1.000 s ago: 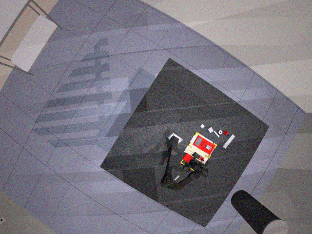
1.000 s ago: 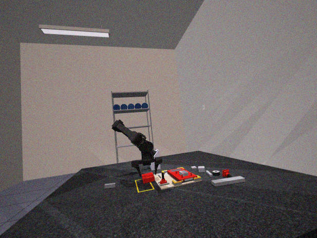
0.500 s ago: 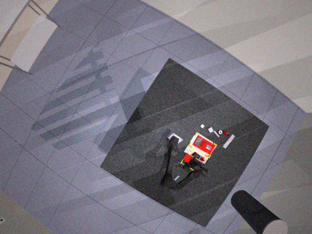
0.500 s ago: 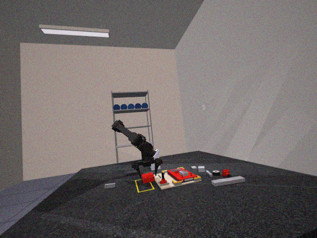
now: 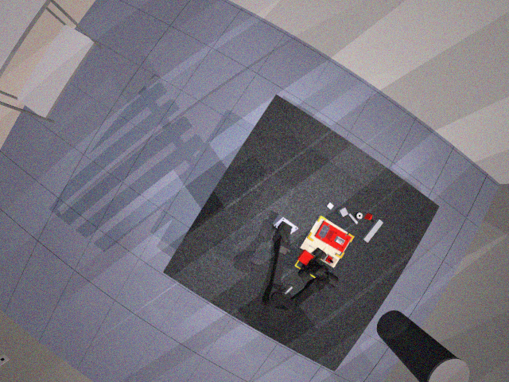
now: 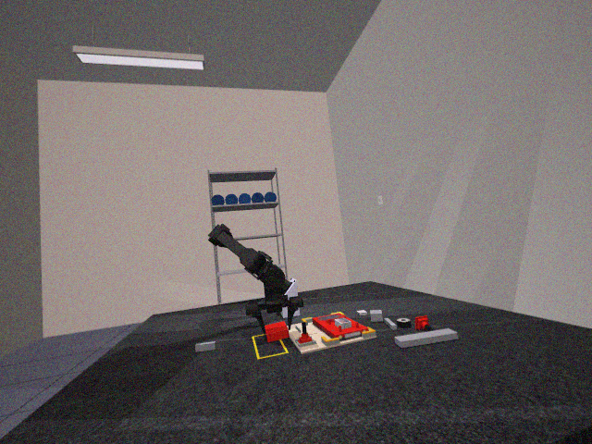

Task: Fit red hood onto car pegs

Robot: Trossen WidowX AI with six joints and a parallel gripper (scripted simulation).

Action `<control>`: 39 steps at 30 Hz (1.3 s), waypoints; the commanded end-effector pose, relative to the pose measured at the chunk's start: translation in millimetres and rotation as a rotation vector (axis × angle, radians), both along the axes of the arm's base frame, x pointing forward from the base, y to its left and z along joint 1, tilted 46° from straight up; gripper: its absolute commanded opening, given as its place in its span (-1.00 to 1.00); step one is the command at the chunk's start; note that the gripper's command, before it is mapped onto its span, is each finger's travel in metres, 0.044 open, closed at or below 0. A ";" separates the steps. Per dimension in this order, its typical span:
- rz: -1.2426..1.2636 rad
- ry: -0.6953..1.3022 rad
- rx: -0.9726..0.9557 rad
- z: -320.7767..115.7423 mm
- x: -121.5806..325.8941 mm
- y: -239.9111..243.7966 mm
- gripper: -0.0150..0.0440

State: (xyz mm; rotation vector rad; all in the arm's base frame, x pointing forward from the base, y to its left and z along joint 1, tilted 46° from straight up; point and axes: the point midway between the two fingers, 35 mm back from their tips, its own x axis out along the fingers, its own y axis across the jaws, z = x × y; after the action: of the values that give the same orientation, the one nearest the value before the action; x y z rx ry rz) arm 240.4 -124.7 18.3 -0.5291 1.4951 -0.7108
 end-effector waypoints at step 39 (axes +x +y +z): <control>0.001 0.001 -0.001 65.1 6.4 65.8 -0.49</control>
State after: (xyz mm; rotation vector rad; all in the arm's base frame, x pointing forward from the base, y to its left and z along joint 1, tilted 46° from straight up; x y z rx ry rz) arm 245.4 -64.1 78.1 -0.5390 1.4985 -0.7106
